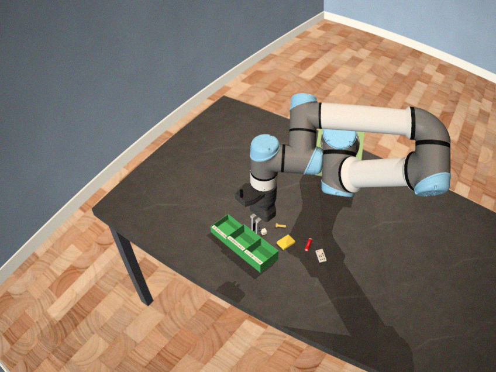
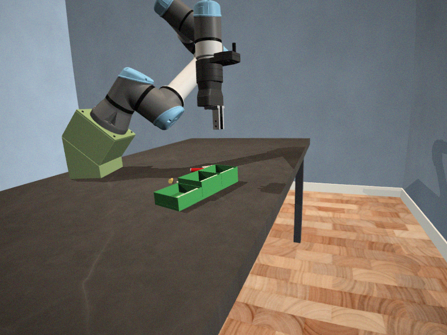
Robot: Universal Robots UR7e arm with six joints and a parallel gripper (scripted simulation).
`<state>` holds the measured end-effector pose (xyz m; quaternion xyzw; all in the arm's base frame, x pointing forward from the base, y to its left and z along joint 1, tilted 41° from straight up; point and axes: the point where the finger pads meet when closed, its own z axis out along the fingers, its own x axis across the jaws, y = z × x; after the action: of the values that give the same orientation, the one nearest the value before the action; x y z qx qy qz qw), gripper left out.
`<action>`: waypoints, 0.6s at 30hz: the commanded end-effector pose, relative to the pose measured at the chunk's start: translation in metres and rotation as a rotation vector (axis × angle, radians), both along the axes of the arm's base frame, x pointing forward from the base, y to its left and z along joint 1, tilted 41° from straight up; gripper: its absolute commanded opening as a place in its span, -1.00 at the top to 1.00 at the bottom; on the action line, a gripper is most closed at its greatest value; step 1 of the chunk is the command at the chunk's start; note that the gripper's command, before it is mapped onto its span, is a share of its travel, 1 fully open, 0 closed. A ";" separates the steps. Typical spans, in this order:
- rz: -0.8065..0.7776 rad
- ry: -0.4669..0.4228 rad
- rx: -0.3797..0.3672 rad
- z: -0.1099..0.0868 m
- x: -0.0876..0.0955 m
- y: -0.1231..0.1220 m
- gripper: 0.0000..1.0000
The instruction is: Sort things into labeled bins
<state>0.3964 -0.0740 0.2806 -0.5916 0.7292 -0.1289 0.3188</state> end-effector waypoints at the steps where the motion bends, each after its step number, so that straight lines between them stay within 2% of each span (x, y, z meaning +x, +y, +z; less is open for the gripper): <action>1: 0.032 -0.009 0.029 0.026 -0.030 -0.009 0.39; 17: 0.032 -0.009 0.029 0.026 -0.030 -0.009 0.39; 18: 0.070 -0.020 -0.002 0.020 -0.031 -0.003 -0.21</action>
<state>0.3674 -0.0826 0.3062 -0.5975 0.7209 -0.1168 0.3311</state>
